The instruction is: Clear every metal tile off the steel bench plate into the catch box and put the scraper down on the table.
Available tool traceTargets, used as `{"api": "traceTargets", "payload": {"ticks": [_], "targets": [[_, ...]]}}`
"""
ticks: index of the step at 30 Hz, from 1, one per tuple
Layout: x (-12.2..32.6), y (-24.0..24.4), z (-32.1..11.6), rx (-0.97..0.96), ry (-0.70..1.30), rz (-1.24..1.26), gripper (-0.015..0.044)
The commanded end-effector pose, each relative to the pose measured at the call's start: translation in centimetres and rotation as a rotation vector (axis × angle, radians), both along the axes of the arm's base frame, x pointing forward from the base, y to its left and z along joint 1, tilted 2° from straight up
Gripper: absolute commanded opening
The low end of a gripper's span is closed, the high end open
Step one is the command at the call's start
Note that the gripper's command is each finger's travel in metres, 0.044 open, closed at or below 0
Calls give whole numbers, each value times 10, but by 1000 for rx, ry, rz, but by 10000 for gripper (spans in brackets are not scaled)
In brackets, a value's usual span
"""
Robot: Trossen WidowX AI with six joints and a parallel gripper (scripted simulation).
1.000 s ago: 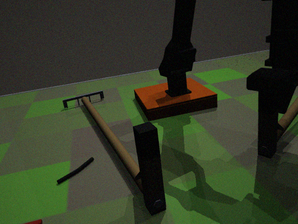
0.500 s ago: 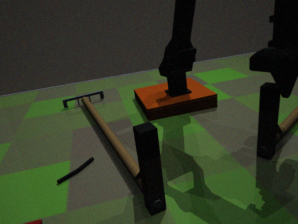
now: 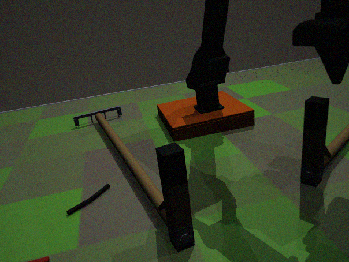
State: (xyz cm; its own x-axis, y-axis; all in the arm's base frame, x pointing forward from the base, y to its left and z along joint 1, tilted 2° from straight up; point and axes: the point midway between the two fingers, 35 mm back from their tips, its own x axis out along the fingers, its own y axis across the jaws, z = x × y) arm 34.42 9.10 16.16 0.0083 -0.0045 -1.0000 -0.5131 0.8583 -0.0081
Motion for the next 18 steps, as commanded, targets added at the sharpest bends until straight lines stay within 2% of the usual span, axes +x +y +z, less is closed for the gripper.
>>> {"api": "traceTargets", "payload": {"ticks": [1,18], "targets": [[-2,0,13,-2,-4,-5,0],[-24,13,4,-1,-2,-5,0]]}}
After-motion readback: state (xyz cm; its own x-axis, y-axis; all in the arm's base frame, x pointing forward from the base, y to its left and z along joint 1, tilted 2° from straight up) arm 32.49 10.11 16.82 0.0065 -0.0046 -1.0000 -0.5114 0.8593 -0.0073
